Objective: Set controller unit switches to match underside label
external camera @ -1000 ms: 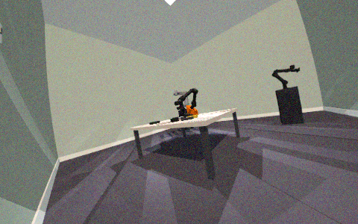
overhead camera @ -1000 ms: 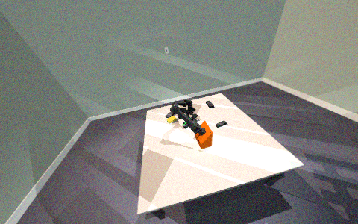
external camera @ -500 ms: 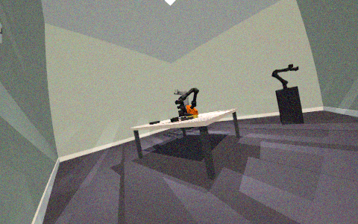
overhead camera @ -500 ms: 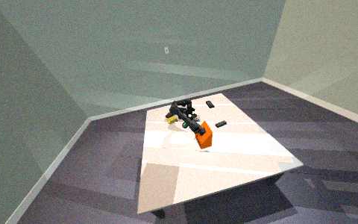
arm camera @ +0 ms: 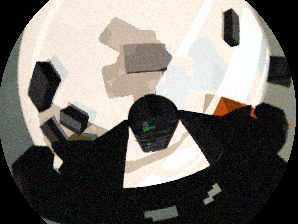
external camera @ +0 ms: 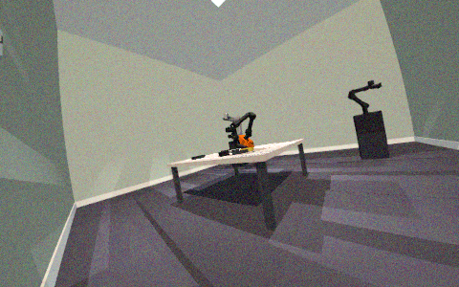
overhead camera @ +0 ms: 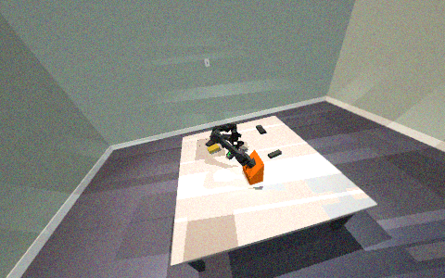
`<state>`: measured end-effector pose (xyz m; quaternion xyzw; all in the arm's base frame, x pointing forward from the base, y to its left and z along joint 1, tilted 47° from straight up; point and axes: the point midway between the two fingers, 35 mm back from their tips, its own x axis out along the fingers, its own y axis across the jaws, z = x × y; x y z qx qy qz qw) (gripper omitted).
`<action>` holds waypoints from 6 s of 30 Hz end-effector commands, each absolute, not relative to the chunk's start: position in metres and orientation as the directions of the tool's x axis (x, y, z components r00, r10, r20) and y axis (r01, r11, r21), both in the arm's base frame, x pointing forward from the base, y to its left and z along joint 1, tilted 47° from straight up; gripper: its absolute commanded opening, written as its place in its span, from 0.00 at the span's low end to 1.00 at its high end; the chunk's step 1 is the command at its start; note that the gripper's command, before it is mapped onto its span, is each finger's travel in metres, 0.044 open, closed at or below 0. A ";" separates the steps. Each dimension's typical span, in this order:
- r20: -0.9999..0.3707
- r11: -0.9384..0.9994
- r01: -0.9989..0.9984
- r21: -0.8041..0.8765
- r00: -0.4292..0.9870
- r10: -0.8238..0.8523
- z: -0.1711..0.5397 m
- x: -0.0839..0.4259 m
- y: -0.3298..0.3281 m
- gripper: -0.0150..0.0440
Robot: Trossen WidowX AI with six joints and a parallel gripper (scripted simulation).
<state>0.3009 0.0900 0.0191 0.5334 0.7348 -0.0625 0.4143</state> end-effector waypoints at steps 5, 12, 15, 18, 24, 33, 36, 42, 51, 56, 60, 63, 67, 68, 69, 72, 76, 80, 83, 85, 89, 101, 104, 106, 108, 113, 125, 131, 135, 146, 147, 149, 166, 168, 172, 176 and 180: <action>-0.680 0.417 0.843 0.340 -0.085 0.728 0.026 0.295 0.091 0.82; -0.690 0.417 0.843 0.340 -0.077 0.719 0.031 0.293 0.091 0.82; -0.694 0.417 0.843 0.340 -0.074 0.716 0.034 0.292 0.091 0.82; -0.698 0.417 0.843 0.340 -0.071 0.712 0.036 0.291 0.091 0.82; -0.706 0.417 0.843 0.340 -0.064 0.705 0.040 0.289 0.091 0.82; -0.718 0.417 0.843 0.340 -0.054 0.694 0.047 0.286 0.091 0.82; -0.722 0.417 0.843 0.340 -0.050 0.690 0.050 0.285 0.092 0.82; -0.730 0.417 0.843 0.340 -0.044 0.682 0.054 0.283 0.092 0.82; -0.741 0.417 0.843 0.339 -0.033 0.671 0.061 0.280 0.093 0.82; -0.747 0.417 0.843 0.339 -0.028 0.664 0.065 0.278 0.094 0.82; -0.752 0.417 0.843 0.339 -0.023 0.659 0.067 0.277 0.095 0.82; -0.755 0.417 0.843 0.339 -0.020 0.655 0.070 0.275 0.096 0.82; -0.760 0.417 0.843 0.339 -0.016 0.650 0.073 0.274 0.097 0.82; -0.761 0.417 0.843 0.339 -0.014 0.649 0.073 0.273 0.097 0.82; -0.762 0.417 0.843 0.339 -0.013 0.647 0.074 0.273 0.097 0.82; -0.766 0.417 0.844 0.339 -0.010 0.643 0.076 0.272 0.098 0.82; -0.770 0.417 0.844 0.339 -0.005 0.638 0.079 0.270 0.099 0.82; -0.775 0.417 0.844 0.339 -0.001 0.632 0.082 0.269 0.100 0.82; -0.778 0.416 0.844 0.339 0.002 0.628 0.084 0.267 0.101 0.82; -0.780 0.416 0.844 0.339 0.005 0.626 0.085 0.267 0.101 0.82; -0.784 0.416 0.844 0.339 0.009 0.620 0.088 0.265 0.102 0.82; -0.797 0.416 0.844 0.339 0.022 0.603 0.096 0.260 0.106 0.82; -0.800 0.416 0.844 0.339 0.026 0.599 0.098 0.258 0.107 0.82; -0.802 0.416 0.844 0.339 0.028 0.596 0.100 0.258 0.108 0.82; -0.804 0.416 0.844 0.339 0.030 0.593 0.101 0.257 0.109 0.82; -0.809 0.416 0.844 0.339 0.036 0.586 0.104 0.254 0.110 0.82; -0.821 0.416 0.844 0.339 0.049 0.569 0.112 0.249 0.115 0.82; -0.826 0.416 0.844 0.339 0.056 0.560 0.116 0.246 0.118 0.82; -0.826 0.416 0.844 0.339 0.055 0.561 0.118 0.245 0.119 0.83; -0.816 0.416 0.844 0.339 0.044 0.576 0.124 0.240 0.123 0.83; -0.815 0.416 0.844 0.339 0.043 0.577 0.125 0.240 0.124 0.83; -0.814 0.416 0.844 0.339 0.041 0.580 0.126 0.239 0.124 0.83; -0.796 0.416 0.844 0.339 0.021 0.605 0.134 0.232 0.131 0.83; -0.793 0.416 0.844 0.339 0.019 0.609 0.135 0.231 0.132 0.83; -0.788 0.416 0.844 0.339 0.013 0.616 0.137 0.230 0.134 0.83; -0.783 0.416 0.844 0.339 0.009 0.621 0.139 0.228 0.136 0.83; -0.777 0.416 0.844 0.339 0.002 0.629 0.141 0.227 0.137 0.83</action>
